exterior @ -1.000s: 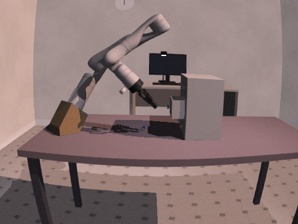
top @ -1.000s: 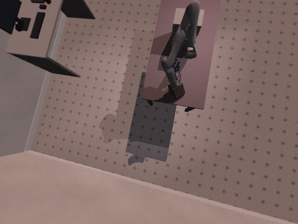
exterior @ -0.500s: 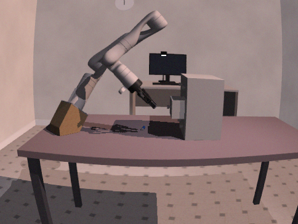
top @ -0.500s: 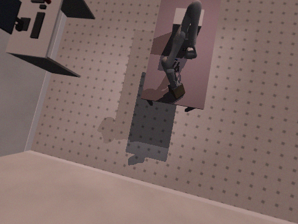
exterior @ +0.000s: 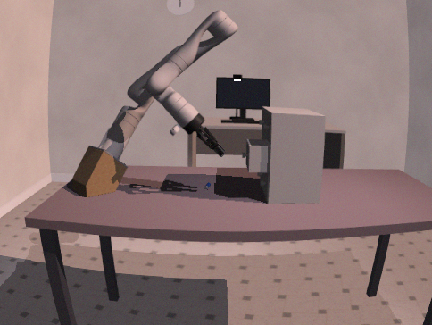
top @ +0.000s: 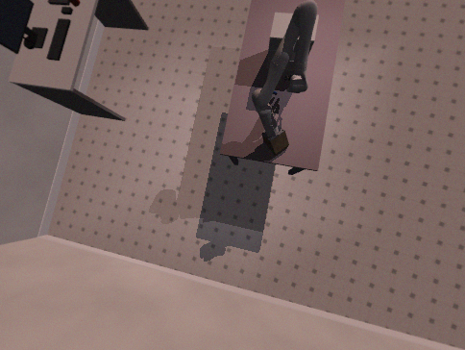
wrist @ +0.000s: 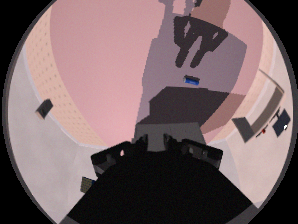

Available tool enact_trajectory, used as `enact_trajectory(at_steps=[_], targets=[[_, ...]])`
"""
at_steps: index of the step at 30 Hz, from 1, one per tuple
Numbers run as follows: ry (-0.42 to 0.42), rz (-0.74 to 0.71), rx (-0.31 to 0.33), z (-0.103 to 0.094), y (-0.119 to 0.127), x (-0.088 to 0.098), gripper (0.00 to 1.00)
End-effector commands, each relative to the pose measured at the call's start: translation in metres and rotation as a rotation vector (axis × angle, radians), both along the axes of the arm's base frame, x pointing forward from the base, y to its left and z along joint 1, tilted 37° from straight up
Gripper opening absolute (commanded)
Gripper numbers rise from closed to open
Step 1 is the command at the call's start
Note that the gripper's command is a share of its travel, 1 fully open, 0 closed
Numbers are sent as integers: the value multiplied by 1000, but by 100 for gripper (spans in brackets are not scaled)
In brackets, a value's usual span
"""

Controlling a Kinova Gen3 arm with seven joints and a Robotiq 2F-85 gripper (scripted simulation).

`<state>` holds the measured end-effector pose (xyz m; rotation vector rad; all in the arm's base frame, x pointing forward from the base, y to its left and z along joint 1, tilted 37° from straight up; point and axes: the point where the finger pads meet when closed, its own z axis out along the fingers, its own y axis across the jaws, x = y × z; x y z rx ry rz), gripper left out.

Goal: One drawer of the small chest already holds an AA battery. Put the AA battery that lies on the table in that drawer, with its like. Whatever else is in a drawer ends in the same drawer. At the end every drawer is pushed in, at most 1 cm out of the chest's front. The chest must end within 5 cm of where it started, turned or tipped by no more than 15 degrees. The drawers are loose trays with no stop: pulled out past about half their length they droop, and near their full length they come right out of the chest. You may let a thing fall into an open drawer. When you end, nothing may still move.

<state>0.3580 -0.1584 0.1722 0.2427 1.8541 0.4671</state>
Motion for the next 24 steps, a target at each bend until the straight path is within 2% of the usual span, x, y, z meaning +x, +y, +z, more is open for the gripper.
enact_trajectory(at_steps=[1,24], targets=[[-3,-32,-8,2,-5,-4,33],[-2,-26,-6,1,-5,-22,33]])
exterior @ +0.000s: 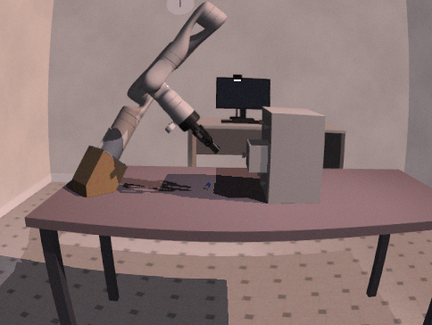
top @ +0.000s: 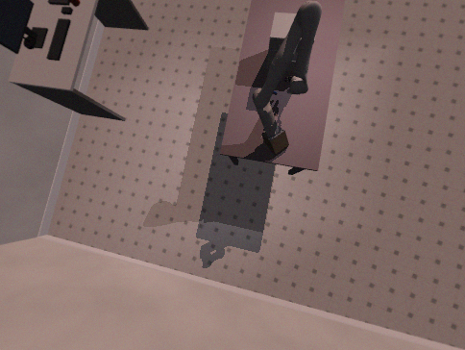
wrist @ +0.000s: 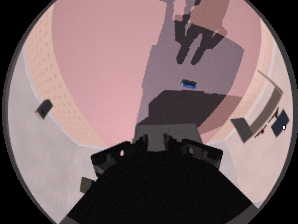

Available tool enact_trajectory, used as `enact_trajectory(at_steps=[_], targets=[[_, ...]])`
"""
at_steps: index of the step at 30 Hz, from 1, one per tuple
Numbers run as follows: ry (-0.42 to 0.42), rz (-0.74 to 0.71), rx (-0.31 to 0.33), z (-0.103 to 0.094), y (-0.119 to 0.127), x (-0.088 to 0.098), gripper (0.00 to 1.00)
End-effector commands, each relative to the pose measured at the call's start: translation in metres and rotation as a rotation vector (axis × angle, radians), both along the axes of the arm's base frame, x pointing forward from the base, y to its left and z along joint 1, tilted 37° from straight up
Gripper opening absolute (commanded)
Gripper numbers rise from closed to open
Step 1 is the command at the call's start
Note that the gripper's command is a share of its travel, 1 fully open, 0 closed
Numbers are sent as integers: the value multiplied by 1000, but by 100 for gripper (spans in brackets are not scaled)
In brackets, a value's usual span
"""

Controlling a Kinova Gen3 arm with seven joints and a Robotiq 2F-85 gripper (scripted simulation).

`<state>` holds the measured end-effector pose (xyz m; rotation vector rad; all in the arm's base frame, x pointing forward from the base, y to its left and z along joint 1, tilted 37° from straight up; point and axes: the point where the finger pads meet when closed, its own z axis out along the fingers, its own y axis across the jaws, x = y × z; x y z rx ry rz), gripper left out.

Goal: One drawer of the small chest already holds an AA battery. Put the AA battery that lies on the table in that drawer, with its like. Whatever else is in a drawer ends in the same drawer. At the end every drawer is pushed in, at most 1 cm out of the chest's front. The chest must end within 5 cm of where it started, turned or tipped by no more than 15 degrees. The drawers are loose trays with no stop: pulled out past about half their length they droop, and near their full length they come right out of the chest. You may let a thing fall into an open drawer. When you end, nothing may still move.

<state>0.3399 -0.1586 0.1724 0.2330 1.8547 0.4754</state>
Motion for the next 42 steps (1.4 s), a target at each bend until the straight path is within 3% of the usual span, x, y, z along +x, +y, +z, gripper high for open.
enact_trajectory(at_steps=[1,42], targets=[[-1,-36,-7,1,-5,-4,33],[1,-33,-4,1,-5,-14,33]])
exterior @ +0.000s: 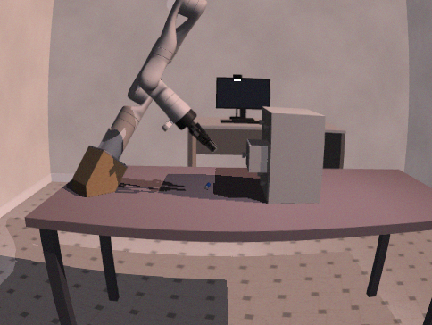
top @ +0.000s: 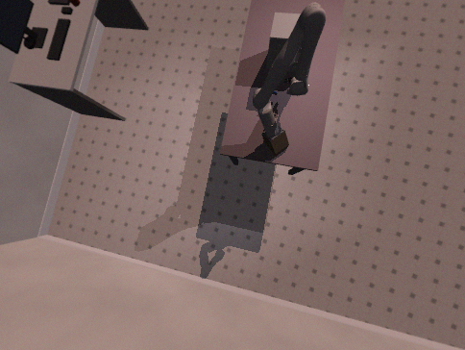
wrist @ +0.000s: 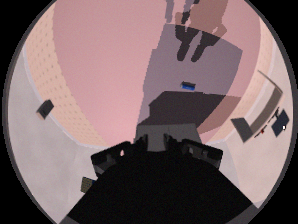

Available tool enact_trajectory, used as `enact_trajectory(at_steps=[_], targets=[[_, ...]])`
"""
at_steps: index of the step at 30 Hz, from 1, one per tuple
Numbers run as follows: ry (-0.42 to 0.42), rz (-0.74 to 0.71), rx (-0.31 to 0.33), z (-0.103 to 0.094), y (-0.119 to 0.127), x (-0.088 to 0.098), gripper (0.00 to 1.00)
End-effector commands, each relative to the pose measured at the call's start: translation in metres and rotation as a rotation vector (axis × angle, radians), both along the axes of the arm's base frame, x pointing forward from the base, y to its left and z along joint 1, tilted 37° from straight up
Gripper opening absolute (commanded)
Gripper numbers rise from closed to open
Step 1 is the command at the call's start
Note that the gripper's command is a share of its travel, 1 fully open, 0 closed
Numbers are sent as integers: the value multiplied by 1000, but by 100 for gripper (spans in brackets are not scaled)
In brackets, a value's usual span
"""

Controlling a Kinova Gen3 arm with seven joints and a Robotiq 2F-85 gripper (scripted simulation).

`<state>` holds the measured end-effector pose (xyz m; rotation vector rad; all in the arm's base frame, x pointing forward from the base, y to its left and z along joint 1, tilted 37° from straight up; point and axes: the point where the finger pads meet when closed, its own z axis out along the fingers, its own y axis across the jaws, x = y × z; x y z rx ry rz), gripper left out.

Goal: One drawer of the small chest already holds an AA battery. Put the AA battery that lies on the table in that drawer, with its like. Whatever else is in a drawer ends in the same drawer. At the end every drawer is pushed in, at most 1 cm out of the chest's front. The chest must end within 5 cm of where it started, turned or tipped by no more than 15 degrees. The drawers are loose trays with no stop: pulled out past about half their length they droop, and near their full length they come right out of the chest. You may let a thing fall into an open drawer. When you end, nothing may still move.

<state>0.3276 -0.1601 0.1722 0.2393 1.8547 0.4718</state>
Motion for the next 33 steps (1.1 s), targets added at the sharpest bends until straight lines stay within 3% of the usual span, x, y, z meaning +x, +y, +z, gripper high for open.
enact_trajectory(at_steps=[1,33], targets=[[0,-27,-5,1,-3,-2,33],[98,26,-4,9,-4,-19,33]])
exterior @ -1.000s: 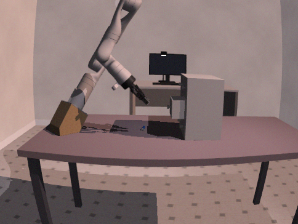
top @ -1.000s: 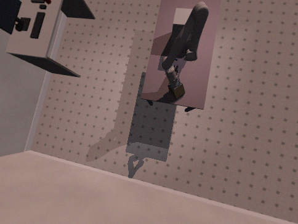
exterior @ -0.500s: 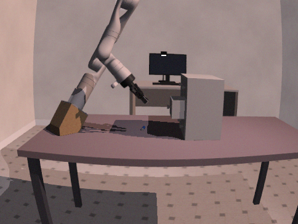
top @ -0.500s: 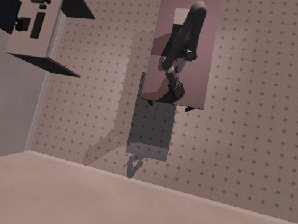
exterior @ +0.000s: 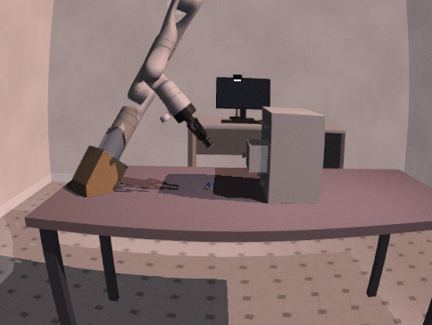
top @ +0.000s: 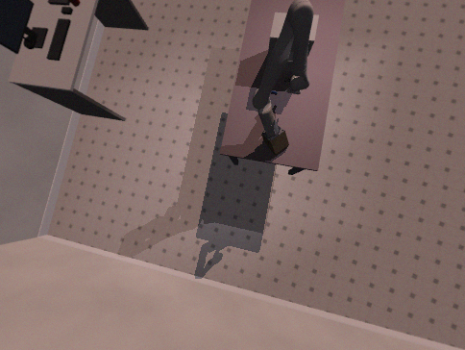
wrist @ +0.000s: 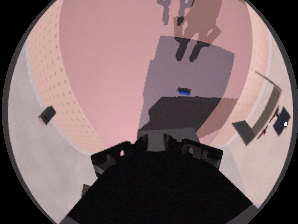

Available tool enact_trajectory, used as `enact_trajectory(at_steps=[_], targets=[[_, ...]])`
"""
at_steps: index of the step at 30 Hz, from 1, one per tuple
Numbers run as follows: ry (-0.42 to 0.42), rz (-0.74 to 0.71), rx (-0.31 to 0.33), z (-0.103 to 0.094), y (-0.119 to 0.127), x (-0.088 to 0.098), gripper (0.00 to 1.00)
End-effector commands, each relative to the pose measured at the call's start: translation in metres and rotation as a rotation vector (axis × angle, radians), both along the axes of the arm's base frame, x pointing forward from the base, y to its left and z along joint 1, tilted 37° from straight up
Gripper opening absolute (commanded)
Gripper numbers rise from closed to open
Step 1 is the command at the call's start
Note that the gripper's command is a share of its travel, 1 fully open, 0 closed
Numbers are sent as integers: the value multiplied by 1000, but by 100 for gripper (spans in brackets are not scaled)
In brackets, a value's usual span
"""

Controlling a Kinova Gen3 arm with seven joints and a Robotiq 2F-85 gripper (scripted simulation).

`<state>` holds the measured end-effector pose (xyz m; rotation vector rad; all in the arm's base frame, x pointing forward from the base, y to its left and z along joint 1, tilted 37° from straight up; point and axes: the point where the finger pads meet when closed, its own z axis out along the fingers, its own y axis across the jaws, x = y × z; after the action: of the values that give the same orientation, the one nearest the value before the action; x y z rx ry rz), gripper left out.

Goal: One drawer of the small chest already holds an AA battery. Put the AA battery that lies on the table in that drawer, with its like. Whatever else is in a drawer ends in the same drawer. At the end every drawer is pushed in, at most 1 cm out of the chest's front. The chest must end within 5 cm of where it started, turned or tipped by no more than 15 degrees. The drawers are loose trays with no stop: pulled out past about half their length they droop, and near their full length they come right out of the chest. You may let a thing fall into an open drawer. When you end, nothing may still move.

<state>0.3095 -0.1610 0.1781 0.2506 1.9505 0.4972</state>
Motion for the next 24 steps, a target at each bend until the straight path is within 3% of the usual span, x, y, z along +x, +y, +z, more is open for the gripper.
enact_trajectory(at_steps=[1,11,24], targets=[[5,3,-16,3,-3,-1,33],[37,7,-22,4,-7,-6,33],[141,54,-25,11,-10,-23,33]])
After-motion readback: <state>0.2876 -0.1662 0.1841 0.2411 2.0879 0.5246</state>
